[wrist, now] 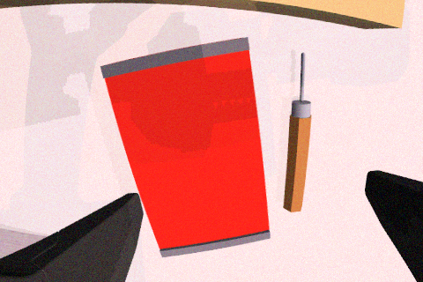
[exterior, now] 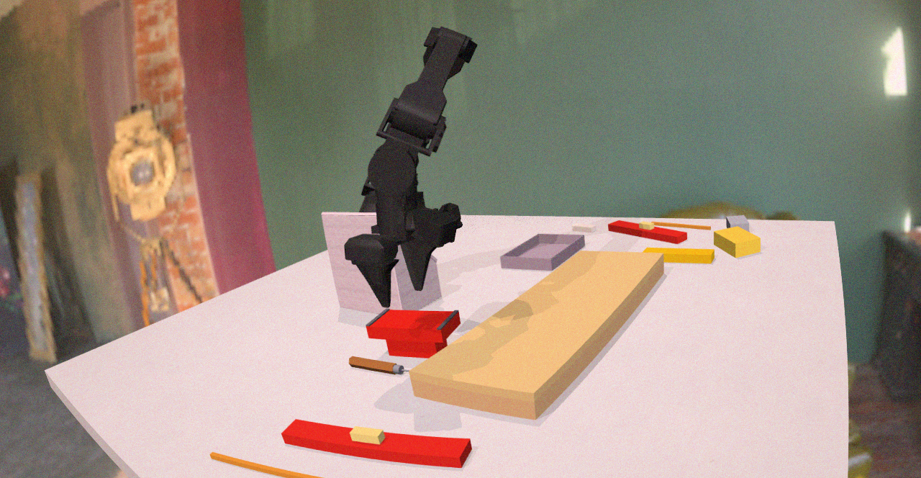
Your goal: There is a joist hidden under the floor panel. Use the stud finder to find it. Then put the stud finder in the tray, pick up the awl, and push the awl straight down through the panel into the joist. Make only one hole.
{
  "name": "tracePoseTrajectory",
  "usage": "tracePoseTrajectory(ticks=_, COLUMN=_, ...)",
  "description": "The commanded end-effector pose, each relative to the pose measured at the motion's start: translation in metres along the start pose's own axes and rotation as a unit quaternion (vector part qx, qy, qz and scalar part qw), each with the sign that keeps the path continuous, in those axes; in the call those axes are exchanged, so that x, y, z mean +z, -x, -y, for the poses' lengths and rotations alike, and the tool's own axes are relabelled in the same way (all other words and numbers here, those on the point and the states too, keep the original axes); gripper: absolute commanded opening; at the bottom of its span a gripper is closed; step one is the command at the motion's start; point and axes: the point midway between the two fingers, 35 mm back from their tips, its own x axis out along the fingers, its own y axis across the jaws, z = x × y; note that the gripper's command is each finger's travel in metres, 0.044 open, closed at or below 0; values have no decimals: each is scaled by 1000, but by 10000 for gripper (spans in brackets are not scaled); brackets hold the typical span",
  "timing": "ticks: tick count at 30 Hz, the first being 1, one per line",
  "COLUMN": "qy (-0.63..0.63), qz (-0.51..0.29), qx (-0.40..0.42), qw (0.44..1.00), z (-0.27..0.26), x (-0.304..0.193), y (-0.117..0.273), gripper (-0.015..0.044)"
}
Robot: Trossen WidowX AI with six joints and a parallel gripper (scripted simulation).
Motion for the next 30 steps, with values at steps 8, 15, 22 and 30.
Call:
tracePoseTrajectory(ticks=8, qy=37, qz=-6, qx=46, qw=998, z=-14, x=-14, y=-9, gripper=440)
tracePoseTrajectory(ticks=15, qy=37, qz=-6, qx=46, qw=998, z=-20, x=-7, y=-8, gripper=440)
tracePoseTrajectory(ticks=22, qy=37, qz=-5, qx=46, qw=998, z=-20, x=-6, y=-17, gripper=440)
tracePoseTrajectory(ticks=30, qy=37, qz=-5, qx=46, qw=998, z=-22, x=-5, y=-30, gripper=440)
